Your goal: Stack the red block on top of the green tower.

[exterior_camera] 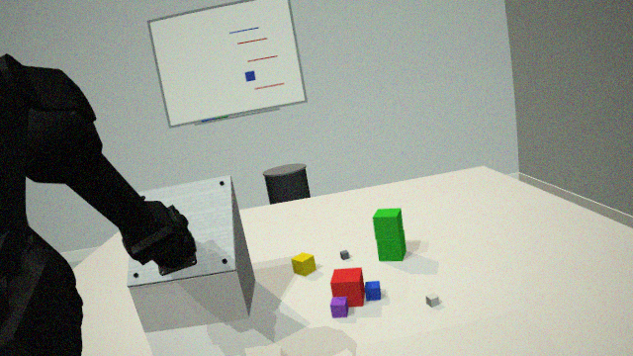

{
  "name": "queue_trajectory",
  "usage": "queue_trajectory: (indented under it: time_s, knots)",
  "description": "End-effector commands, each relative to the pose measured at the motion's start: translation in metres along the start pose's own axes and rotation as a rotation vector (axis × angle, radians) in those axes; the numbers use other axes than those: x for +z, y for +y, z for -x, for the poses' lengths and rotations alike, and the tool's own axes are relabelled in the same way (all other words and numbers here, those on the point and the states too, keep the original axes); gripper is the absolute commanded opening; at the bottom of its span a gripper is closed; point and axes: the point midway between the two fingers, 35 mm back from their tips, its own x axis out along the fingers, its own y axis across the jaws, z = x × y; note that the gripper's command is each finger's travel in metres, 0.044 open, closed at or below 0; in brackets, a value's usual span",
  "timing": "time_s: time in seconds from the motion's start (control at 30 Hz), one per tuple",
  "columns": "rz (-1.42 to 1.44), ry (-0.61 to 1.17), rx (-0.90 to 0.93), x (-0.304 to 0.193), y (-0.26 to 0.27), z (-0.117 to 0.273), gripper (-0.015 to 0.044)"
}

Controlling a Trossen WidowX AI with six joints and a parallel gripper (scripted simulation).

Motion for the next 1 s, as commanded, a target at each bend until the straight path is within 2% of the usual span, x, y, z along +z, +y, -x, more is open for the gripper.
queue_trajectory:
  time_s: [0.0, 0.2, 0.47, 0.97]
  knots:
    - [0.131, 0.000, -0.081, -0.009, -0.037, 0.001, 0.0440]
    - [0.382, 0.032, -0.240, -0.028, -0.114, 0.012, 0.0440]
    - [0.721, 0.124, -0.425, -0.047, -0.214, 0.051, 0.0440]
    - [1.498, 0.346, -0.699, -0.032, -0.374, 0.156, 0.0440]
